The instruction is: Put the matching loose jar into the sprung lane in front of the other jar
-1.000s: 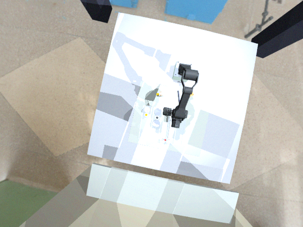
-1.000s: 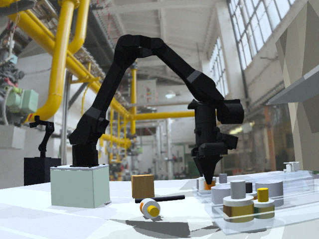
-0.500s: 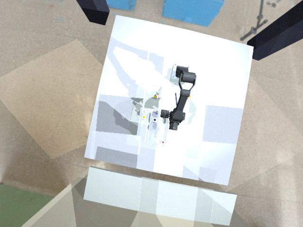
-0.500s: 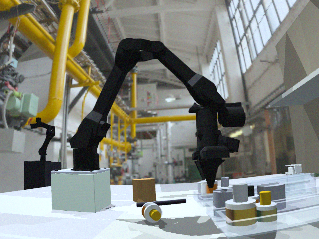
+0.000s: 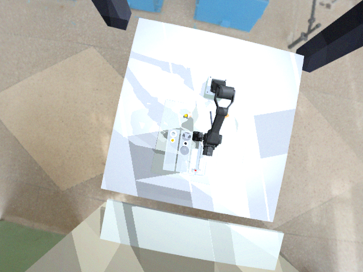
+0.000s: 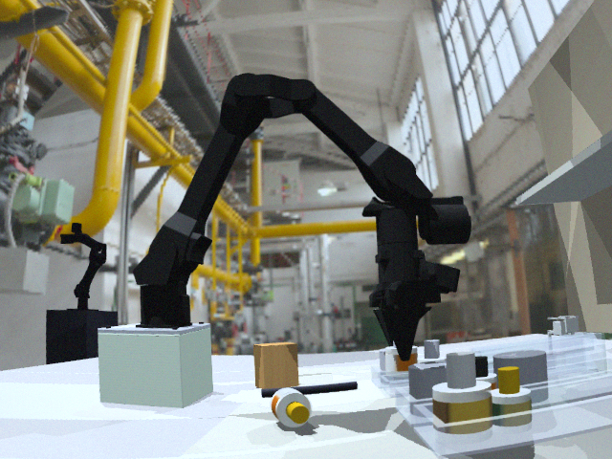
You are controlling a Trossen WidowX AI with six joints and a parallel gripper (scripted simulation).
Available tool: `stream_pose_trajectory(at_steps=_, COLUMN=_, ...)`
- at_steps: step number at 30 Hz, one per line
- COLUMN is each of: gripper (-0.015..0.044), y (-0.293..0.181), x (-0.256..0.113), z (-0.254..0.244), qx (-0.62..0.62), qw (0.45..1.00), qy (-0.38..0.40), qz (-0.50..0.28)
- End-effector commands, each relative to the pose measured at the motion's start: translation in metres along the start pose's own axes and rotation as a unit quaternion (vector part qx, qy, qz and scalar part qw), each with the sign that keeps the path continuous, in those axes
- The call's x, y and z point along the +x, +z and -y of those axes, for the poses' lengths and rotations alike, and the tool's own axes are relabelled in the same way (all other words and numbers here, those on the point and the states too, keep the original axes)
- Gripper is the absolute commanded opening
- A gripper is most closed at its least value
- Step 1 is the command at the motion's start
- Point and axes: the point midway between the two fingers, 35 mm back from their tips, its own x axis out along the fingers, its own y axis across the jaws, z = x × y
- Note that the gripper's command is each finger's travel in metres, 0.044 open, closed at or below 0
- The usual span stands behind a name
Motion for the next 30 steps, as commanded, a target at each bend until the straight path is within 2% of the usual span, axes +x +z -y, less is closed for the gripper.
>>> stream_pose_trajectory(at_steps=1, gripper=0.0, y=0.0076, x=-0.0026, z=0.0006, qx=0.002, qw=1.0, qy=-0.001, qz=0.013)
stream_pose_trajectory(at_steps=30, gripper=0.0, y=0.0115, x=-0.0028, z=0.0006, qx=0.003, qw=1.0, qy=-0.001, qz=0.014)
